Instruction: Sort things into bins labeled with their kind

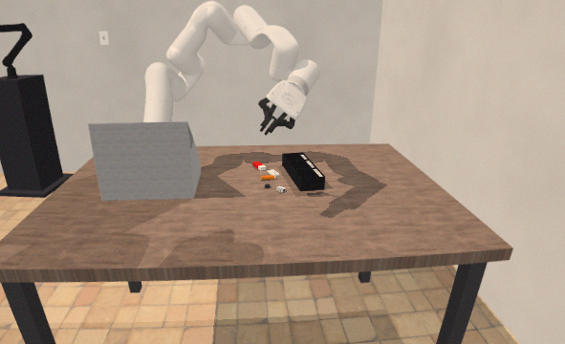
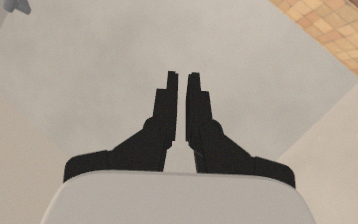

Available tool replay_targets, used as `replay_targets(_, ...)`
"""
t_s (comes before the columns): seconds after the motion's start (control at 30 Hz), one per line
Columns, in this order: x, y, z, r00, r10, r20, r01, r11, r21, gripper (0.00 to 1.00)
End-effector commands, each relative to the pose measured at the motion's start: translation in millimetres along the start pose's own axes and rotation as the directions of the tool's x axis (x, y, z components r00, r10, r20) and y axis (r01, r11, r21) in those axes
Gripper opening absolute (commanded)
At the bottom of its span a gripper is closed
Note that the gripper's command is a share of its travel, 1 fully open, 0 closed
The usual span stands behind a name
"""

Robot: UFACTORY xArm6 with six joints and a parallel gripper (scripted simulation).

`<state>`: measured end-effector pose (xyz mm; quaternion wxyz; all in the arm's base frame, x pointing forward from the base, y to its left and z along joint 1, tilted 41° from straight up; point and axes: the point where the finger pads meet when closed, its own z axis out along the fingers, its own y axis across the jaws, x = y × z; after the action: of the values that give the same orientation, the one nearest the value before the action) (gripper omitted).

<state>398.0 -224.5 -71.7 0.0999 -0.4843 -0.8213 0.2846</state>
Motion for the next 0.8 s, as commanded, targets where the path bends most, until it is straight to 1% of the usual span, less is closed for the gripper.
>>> replay_targets(0.0, 18.2, -6.6, -10.8, 0.988, 0.135, -0.079, -0.137, 0.99, -0.017, 0.07)
replay_targets(0.03, 18.2, -6.6, -10.8, 0.984, 0.155, -0.091, -0.158, 0.987, -0.018, 0.07)
replay_targets(0.1, 18.2, -6.6, -10.8, 0.984, 0.155, -0.091, -0.158, 0.987, -0.018, 0.07)
replay_targets(0.13, 25.4, -8.1, -14.8, 0.969, 0.212, -0.128, -0.216, 0.976, -0.018, 0.07)
replay_targets(0.17, 32.5, -9.6, -18.8, 0.964, 0.228, -0.139, -0.232, 0.972, -0.017, 0.07)
replay_targets(0.27, 32.6, -9.6, -18.8, 0.944, 0.28, -0.174, -0.286, 0.958, -0.014, 0.07)
replay_targets(0.3, 39.6, -10.7, -23.0, 0.936, 0.298, -0.187, -0.305, 0.952, -0.01, 0.07)
replay_targets(0.33, 46.7, -11.8, -27.3, 0.927, 0.316, -0.2, -0.324, 0.946, -0.007, 0.07)
replay_targets(0.47, 47.0, -11.8, -27.5, 0.888, 0.387, -0.249, -0.398, 0.917, 0.004, 0.07)
replay_targets(0.53, 60.8, -13.3, -36.7, 0.865, 0.42, -0.275, -0.433, 0.901, 0.016, 0.07)
replay_targets(0.6, 61.3, -13.3, -37.0, 0.84, 0.453, -0.299, -0.468, 0.883, 0.026, 0.07)
replay_targets(0.67, 61.3, -13.3, -37.0, 0.84, 0.453, -0.299, -0.468, 0.883, 0.026, 0.07)
replay_targets(0.7, 68.1, -13.7, -41.9, 0.8, 0.499, -0.334, -0.516, 0.856, 0.044, 0.07)
replay_targets(0.73, 74.8, -14.2, -46.8, 0.788, 0.511, -0.344, -0.528, 0.848, 0.05, 0.07)
replay_targets(0.77, 75.5, -14.2, -47.3, 0.775, 0.524, -0.353, -0.541, 0.839, 0.057, 0.07)
